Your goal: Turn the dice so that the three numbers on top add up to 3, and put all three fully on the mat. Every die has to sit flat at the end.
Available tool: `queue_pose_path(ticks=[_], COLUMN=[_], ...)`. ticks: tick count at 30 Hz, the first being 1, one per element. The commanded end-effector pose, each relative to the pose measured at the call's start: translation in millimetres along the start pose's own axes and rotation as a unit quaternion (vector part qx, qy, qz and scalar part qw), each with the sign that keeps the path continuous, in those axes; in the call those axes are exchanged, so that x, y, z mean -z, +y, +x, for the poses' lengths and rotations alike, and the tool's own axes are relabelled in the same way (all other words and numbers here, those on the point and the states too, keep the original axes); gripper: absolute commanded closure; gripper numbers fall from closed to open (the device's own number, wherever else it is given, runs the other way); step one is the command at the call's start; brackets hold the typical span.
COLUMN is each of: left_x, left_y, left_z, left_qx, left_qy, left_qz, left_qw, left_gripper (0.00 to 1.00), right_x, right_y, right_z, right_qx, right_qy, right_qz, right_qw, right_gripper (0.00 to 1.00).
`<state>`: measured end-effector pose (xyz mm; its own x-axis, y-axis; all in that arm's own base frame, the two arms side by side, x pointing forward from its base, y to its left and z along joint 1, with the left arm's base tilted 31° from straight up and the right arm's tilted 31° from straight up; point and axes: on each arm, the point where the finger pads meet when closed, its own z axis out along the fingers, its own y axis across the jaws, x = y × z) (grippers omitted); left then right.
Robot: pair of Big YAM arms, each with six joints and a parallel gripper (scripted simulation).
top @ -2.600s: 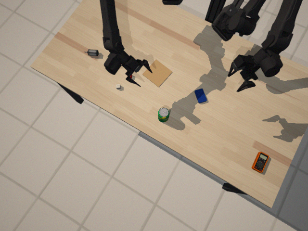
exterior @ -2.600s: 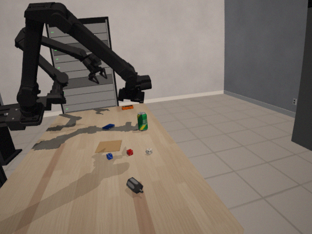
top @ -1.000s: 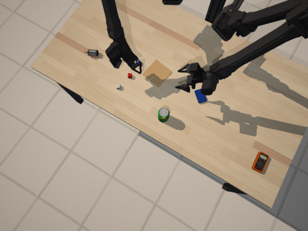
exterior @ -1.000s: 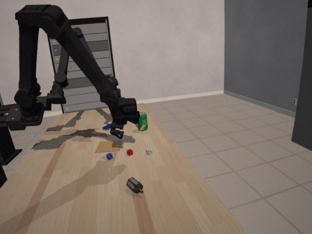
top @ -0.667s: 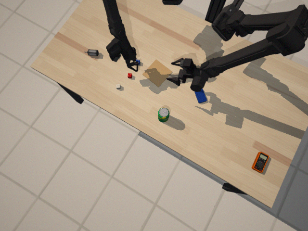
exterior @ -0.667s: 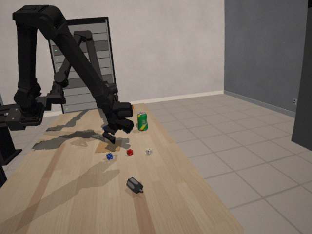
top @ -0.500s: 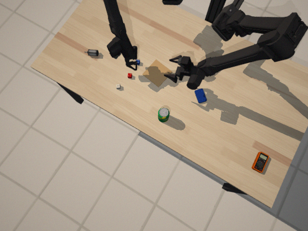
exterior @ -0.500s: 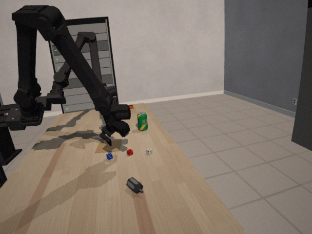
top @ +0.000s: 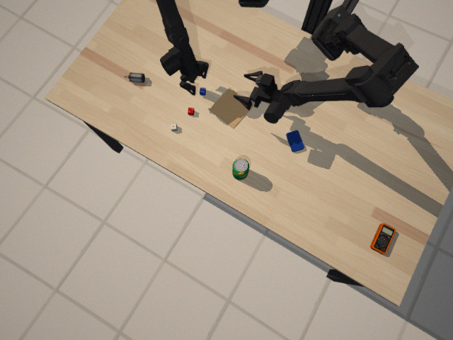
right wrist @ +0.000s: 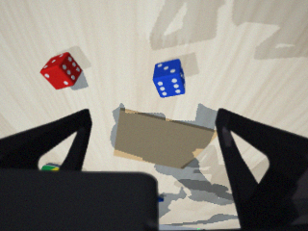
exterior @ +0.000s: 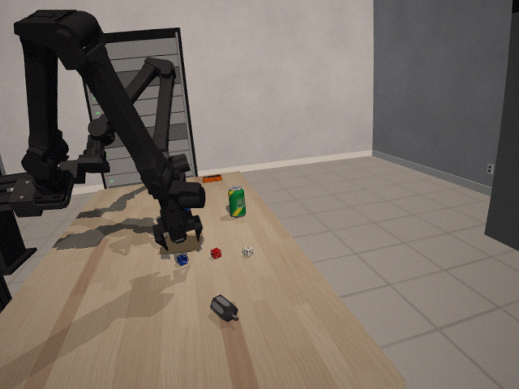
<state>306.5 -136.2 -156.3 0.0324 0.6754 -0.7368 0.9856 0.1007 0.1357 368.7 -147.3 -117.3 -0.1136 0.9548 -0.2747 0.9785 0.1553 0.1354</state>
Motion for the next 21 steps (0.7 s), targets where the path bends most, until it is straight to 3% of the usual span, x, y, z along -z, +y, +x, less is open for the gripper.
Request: queue_pose_path(ticks=[1, 7, 16, 21], left_x=[-13, -18, -16, -14], left_y=[-7, -16, -11, -2], left_z=[-7, -7, -10, -13], left_qx=[-0.022, -0.020, -0.026, -0.027], left_qy=[-0.014, -0.020, -0.020, -0.019], left_qz=[0.007, 0.017, 0.012, 0.002], left_qw=[1.000, 0.999, 0.999, 0.999], left_gripper=[0.00, 0.00, 0.00, 0.00], right_x=[5, 4, -2, -6], right_y=[-3, -20, -28, 5], right_z=[-19, -35, -31, -23], right_qx=[-0.136, -0.241, -0.233, -0.233], right_qy=[-0.029, -0.062, -0.065, -0.060], right_qz=[-0.012, -0.012, 0.003, 0.006], right_qw=[0.990, 0.968, 0.970, 0.971], right_gripper=[0.00, 0.00, 0.00, 0.00])
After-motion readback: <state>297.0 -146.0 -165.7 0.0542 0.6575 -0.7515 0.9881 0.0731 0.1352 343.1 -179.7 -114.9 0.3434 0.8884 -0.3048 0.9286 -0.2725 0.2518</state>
